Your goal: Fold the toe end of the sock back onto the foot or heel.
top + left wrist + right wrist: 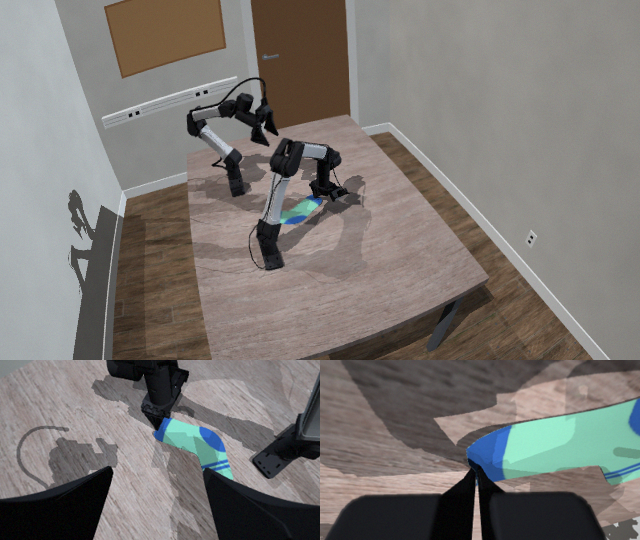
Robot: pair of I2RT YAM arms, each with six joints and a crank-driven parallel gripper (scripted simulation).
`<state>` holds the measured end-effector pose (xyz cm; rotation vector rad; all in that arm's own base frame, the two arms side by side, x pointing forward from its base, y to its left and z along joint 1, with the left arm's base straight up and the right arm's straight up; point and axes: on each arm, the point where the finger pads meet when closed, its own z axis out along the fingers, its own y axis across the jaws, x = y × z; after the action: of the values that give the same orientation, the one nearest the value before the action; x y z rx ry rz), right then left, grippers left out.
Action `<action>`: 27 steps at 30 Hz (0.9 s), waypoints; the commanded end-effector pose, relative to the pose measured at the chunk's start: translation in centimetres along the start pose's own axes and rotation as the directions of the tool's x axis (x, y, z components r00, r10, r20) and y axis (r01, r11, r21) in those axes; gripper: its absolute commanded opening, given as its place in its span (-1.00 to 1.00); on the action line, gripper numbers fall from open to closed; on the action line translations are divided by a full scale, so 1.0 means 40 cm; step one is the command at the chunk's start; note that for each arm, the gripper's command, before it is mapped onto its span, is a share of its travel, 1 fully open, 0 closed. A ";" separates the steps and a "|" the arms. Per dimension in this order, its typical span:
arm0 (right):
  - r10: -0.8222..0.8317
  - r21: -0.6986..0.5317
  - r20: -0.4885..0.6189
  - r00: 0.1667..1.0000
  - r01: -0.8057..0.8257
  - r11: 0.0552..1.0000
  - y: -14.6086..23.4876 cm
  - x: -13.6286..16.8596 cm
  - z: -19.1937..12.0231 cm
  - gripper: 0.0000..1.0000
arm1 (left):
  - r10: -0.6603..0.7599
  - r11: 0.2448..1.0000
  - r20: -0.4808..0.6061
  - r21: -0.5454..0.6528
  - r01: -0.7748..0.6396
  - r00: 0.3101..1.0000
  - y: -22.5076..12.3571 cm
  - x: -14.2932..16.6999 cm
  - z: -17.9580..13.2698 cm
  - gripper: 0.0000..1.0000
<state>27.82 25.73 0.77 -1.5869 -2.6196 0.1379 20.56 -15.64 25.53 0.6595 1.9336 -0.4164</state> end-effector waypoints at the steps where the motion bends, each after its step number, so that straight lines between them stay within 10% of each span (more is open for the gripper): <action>1: 0.006 -0.061 0.021 1.000 -0.005 0.998 0.023 0.003 -0.054 -1.00 | 0.006 1.000 -0.007 0.006 -0.006 1.000 -0.005 0.005 0.001 1.00; 27: -0.025 0.016 -0.005 1.000 0.025 1.000 -0.008 0.022 -0.103 -1.00 | 0.006 1.000 -0.007 0.006 -0.006 1.000 -0.005 0.005 0.001 1.00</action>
<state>27.49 25.89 4.49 -1.5857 -2.6227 0.1596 20.56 -15.64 25.53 0.6595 1.9336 -0.4164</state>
